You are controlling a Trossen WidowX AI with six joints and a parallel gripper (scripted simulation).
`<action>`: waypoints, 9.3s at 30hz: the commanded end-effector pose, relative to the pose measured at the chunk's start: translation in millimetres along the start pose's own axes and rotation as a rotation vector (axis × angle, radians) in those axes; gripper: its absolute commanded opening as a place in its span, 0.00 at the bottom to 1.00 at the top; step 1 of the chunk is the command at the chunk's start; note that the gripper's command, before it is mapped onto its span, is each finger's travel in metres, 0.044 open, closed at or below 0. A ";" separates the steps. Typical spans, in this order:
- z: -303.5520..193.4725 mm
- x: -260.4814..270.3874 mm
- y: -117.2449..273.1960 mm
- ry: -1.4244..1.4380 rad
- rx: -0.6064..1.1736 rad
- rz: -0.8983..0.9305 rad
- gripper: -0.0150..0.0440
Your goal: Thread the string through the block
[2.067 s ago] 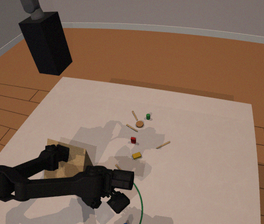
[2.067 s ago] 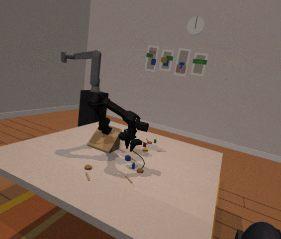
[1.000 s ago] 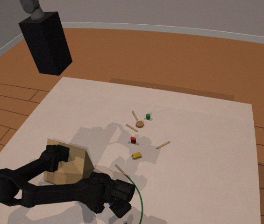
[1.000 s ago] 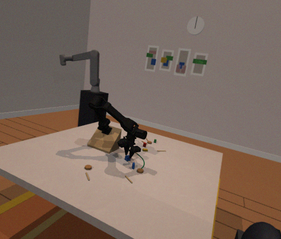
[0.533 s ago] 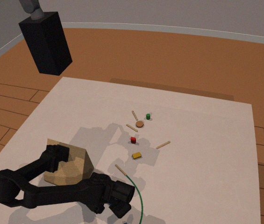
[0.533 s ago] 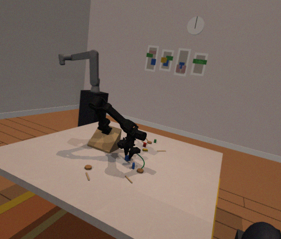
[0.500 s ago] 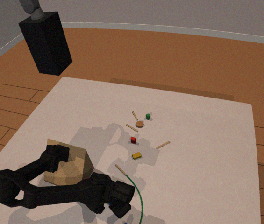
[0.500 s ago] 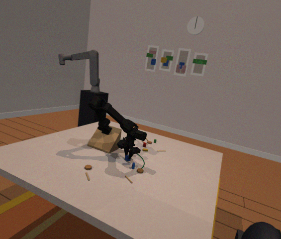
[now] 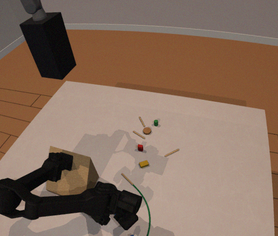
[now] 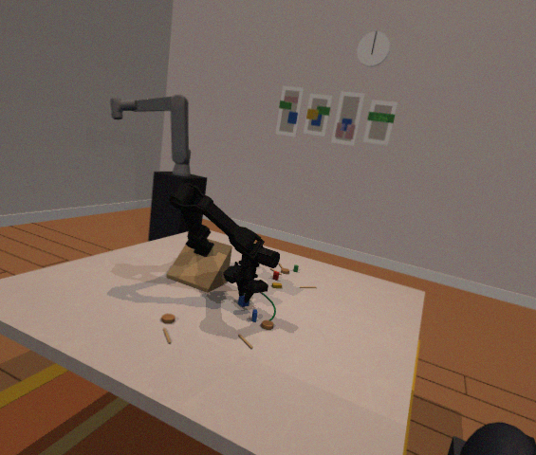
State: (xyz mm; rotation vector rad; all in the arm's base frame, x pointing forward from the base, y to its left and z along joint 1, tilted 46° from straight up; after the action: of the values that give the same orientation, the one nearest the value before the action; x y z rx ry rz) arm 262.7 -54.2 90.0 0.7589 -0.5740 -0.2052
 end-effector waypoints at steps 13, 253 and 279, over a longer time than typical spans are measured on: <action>-0.1 0.2 9.4 -0.001 0.000 0.000 0.25; 26.6 -0.4 42.8 3.152 0.005 0.001 0.48; -19.7 -12.0 44.2 3.598 0.013 0.037 0.48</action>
State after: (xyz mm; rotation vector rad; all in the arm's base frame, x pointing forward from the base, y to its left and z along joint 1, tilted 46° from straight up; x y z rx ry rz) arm 252.0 -29.8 128.3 -0.2503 -3.2788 -1.3587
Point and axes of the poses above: the point midway between the two fingers, 35 mm back from their tips, its own y axis back along the fingers, its own x axis across the jaws, z = x × y, the point moved 9 cm from there along y, back along the fingers, and after that the axes turned 6 degrees about -y, right-handed, at the moved point
